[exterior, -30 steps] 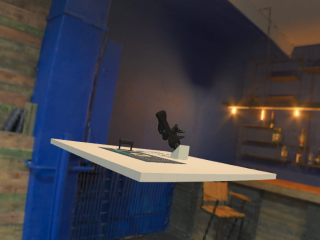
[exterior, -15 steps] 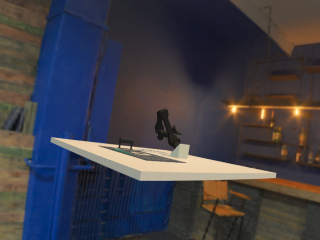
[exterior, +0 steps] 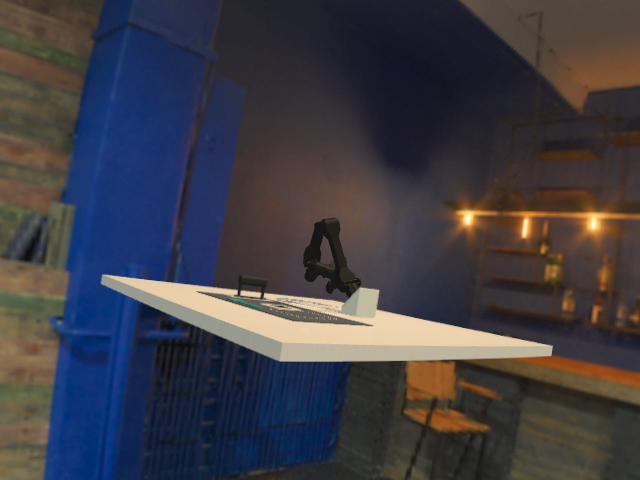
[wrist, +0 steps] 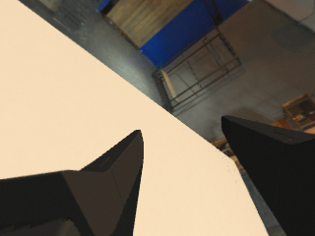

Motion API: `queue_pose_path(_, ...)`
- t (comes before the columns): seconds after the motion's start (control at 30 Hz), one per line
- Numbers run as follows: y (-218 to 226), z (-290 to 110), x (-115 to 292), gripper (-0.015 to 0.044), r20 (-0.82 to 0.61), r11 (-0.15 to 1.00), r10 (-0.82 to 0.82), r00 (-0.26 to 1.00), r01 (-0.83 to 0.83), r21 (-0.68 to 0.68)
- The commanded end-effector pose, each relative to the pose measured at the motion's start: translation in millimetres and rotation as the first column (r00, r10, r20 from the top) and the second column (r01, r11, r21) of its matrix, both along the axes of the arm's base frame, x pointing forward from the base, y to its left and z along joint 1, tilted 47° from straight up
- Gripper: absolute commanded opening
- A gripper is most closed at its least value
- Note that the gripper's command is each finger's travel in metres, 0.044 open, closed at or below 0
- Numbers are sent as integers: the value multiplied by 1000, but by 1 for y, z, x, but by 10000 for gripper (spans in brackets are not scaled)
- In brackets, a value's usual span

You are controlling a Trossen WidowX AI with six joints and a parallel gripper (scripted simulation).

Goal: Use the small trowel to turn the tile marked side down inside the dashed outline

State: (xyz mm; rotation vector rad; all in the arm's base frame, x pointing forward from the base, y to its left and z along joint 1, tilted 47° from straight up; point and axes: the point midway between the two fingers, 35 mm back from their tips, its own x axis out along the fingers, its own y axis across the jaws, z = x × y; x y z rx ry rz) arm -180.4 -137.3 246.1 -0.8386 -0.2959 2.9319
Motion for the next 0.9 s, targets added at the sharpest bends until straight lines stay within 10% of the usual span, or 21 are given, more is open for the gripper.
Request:
queue_pose_path(0.0, -11, 1, 6, 270, 9, 999, 52, 999, -52, -7)
queue_pose_path(0.87, -104, 26, 96, 270, 67, 807, 574, 816, -577, 121)
